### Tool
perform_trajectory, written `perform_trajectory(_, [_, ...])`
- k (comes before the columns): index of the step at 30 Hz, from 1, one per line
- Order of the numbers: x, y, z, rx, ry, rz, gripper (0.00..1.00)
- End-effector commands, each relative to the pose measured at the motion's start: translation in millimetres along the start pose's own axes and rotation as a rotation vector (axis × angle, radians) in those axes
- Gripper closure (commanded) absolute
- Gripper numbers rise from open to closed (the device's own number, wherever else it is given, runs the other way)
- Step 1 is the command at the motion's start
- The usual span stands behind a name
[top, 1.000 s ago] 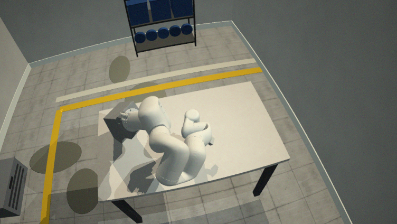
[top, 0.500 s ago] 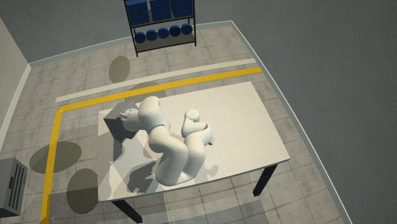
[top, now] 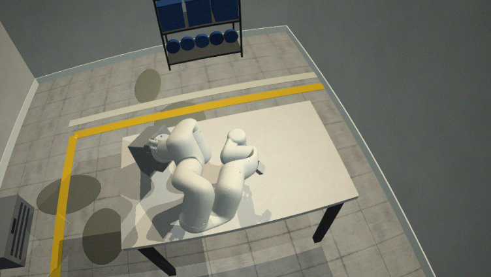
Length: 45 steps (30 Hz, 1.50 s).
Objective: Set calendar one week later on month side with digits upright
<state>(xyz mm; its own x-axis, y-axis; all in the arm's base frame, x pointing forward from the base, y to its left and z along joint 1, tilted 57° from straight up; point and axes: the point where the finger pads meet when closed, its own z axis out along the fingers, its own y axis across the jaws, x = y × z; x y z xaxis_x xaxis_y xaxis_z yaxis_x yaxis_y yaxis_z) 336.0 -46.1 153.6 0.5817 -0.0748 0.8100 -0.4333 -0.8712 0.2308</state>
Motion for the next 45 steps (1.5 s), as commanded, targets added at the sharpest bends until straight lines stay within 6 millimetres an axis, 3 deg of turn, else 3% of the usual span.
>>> perform_trajectory(1, [1, 2, -23, 0.0, -0.005, 0.0, 0.0])
perform_trajectory(21, [1, 2, -23, -0.001, -0.006, -0.02, 0.0])
perform_trajectory(45, [3, -28, -24, 0.0, -0.025, -0.694, 0.0])
